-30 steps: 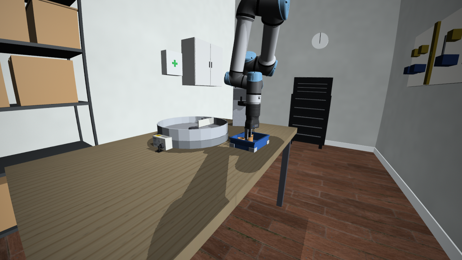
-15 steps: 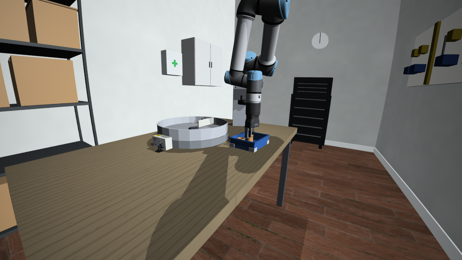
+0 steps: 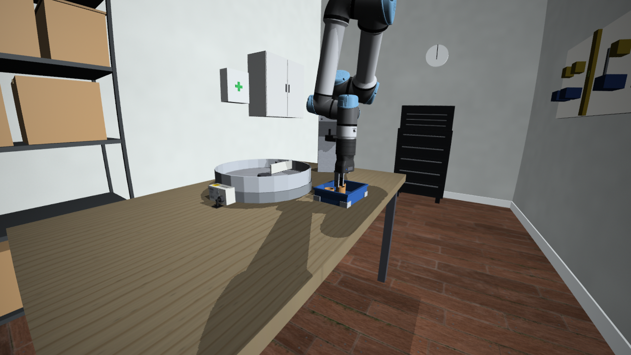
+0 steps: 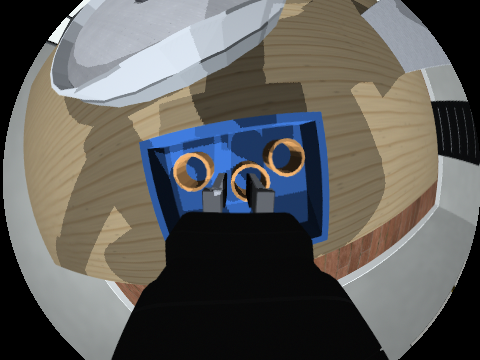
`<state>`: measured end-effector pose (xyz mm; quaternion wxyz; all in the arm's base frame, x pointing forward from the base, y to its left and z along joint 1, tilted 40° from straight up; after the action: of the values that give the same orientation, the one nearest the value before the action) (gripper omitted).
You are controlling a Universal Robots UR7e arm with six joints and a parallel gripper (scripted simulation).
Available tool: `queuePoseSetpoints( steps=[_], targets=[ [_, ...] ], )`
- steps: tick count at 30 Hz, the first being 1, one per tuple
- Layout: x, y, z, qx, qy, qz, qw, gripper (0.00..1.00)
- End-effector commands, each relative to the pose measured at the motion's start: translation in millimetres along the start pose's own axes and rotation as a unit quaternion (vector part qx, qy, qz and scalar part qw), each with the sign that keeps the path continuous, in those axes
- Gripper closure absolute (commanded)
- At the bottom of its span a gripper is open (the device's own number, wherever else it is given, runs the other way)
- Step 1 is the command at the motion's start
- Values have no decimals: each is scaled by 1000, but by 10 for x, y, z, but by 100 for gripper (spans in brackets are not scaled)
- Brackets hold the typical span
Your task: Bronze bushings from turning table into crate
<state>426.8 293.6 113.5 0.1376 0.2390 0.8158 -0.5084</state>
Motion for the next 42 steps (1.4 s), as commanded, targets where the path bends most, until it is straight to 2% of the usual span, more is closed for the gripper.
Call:
queuePoseSetpoints(
  steps=[1,23,28,40,42],
  targets=[
    [-2,-4,-2,0,0,0,1000,53],
    [2,-63,-3,0,0,0,1000,53],
    [2,-645,-3,0,0,0,1000,53],
    [2,-645,-3,0,0,0,1000,53],
    [0,-879,-6,-1,0,1,1000,53]
  ],
)
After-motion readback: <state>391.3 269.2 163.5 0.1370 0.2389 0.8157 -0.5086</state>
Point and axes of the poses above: the point where the finger pads meet when closed, its own y axis out along the fingers, its own x axis across the jaws, z = x × y, the point moved 5 cm from there along -y, back along the fingers, and after that the axes turned 1 degree about -y, right-handed, at the moved point
